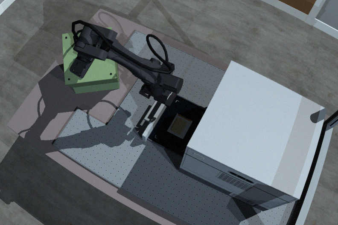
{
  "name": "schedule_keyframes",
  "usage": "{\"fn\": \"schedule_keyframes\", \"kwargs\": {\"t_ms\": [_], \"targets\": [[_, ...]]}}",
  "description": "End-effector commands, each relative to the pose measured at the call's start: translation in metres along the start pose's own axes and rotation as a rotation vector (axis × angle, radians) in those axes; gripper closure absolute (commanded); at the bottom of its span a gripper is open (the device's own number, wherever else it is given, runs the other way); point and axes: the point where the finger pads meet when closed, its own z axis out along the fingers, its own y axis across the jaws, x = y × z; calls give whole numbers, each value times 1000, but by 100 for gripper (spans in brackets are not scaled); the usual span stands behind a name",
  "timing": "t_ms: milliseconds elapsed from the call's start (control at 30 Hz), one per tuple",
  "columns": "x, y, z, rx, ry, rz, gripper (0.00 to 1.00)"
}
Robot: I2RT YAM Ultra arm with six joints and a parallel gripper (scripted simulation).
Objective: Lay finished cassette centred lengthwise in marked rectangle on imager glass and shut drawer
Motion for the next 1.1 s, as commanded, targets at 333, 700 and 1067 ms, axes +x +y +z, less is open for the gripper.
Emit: {"fn": "schedule_keyframes", "kwargs": {"t_ms": [333,700,1067], "targets": [[-3,8,-4,-13,-2,-11,0],[-4,39,-20,-17,17,224,65],[-7,80,-37,-32,35,523,65]]}}
